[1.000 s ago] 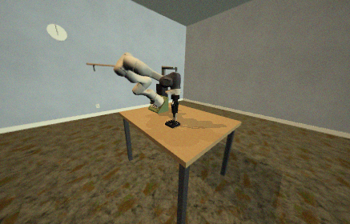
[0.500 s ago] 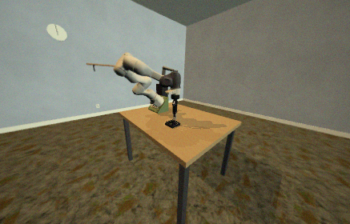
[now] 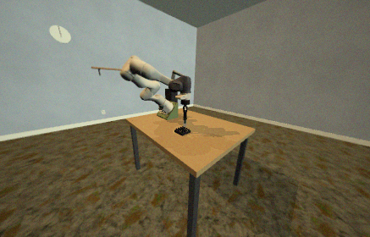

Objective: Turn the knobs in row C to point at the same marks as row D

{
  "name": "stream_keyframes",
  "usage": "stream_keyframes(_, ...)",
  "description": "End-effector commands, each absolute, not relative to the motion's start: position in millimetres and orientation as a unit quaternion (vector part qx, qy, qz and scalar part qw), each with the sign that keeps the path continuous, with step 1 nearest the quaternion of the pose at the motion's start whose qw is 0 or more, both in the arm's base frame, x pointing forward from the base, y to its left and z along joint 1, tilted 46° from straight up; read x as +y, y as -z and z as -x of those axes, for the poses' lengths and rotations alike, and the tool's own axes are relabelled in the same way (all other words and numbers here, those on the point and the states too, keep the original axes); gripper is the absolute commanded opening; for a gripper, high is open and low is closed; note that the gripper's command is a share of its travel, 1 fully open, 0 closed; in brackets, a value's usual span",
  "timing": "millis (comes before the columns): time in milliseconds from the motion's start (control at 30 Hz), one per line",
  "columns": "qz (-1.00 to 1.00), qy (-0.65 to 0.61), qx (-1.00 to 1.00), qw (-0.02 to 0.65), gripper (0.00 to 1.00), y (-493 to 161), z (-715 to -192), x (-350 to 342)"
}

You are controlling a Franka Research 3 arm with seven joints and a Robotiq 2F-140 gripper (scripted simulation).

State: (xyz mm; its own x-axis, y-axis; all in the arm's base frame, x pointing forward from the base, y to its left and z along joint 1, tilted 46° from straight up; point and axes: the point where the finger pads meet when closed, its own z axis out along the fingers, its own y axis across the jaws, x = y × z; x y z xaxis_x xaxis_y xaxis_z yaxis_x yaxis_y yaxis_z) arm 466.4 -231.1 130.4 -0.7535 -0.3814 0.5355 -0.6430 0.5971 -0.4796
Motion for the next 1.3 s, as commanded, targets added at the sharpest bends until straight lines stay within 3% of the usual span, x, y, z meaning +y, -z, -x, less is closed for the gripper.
stream_keyframes(0, -0.36, -0.319, -0.849, 0.22, 0.12, -132.8, -466.5, -231.1)
stream_keyframes(1267, -0.583, -0.245, -0.714, 0.301, 0.12, -137.3, -467.4, -226.8)
